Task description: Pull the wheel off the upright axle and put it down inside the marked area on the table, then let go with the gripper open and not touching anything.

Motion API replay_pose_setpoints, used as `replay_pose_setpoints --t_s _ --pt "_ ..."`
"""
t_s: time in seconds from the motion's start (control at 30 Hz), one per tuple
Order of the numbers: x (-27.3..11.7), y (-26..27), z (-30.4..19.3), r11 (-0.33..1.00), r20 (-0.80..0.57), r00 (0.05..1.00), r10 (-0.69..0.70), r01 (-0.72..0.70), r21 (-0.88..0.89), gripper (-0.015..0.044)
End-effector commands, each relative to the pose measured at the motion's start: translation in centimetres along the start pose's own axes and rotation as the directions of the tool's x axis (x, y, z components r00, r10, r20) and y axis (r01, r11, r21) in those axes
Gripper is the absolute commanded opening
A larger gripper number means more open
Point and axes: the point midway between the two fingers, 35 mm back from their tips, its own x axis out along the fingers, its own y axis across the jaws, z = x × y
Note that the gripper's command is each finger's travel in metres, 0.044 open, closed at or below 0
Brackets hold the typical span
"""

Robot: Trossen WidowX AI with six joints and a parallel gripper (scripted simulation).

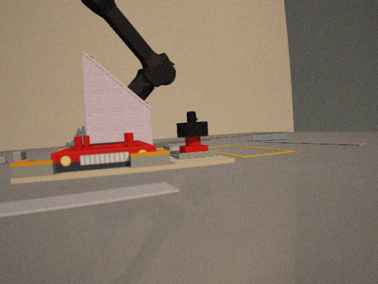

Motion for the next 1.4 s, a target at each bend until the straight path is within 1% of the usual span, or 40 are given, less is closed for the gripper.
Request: replay_pose_setpoints --t_s 0.0,0.1,0.3,0.5,0.67,0.8,0.97,1.13,1.3,1.37 --pt "0.0 0.1 -0.1 1.0 -0.004 1.0 0.002 -0.002 0.002 0.0374" --pt "0.7 1.4 -2.1 0.999 -0.056 0.998 0.033 -0.031 0.034 0.03" --pt "1.6 4.8 -7.3 0.989 -0.193 0.975 0.106 -0.083 0.119 0.03" --pt "1.2 6.8 -12.8 0.989 -0.324 0.938 0.123 -0.09 0.117 0.03" --pt "0.7 8.5 -16.2 0.982 -0.411 0.898 0.159 -0.1 0.16 0.03" --pt "-0.6 9.9 -19.6 0.984 -0.508 0.845 0.166 -0.108 0.142 0.03" --pt "-2.0 11.6 -23.7 0.975 -0.603 0.772 0.202 -0.099 0.2 0.03" --pt "-3.3 12.1 -27.4 0.981 -0.667 0.724 0.176 -0.076 0.177 0.03" --pt "-5.5 13.1 -30.9 0.975 -0.744 0.638 0.197 -0.045 0.219 0.03" --pt "-6.6 13.1 -32.5 0.977 -0.78 0.599 0.184 -0.02 0.215 0.03"
